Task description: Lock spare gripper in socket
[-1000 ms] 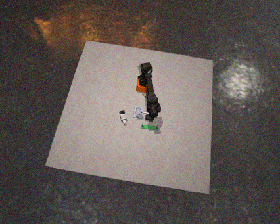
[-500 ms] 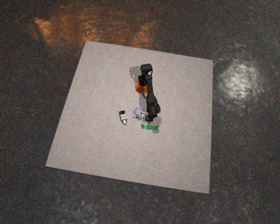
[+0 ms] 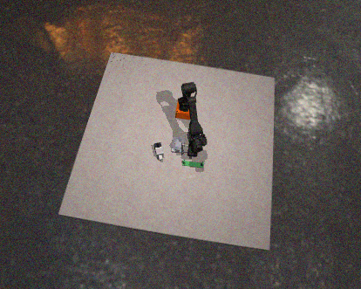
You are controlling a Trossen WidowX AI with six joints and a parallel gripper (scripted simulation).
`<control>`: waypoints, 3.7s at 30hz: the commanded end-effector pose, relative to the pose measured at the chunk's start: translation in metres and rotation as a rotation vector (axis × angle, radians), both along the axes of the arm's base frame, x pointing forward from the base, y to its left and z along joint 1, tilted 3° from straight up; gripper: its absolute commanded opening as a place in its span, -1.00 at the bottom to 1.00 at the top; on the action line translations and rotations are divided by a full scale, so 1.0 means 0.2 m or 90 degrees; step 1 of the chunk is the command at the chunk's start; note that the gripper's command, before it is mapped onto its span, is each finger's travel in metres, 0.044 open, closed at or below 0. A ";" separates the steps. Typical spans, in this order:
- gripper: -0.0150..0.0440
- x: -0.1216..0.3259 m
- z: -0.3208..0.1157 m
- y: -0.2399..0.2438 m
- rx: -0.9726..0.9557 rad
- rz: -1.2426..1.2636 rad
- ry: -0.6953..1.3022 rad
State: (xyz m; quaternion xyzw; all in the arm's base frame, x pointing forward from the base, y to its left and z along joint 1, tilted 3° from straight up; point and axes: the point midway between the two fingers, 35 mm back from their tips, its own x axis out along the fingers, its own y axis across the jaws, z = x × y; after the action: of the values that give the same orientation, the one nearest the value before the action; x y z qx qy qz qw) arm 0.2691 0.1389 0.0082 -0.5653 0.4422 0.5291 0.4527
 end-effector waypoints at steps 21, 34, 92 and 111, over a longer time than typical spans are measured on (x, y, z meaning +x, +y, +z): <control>-0.49 -0.01 0.05 0.03 0.114 0.006 0.027; -0.49 -0.02 0.07 0.07 0.128 0.009 0.028; -0.49 -0.07 0.10 0.34 0.124 0.008 0.028; -0.49 -0.09 0.20 0.39 0.126 0.012 0.032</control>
State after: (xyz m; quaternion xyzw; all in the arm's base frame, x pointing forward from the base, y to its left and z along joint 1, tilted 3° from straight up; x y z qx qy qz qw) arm 0.2506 0.2169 0.0416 -0.5083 0.3940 0.5890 0.4894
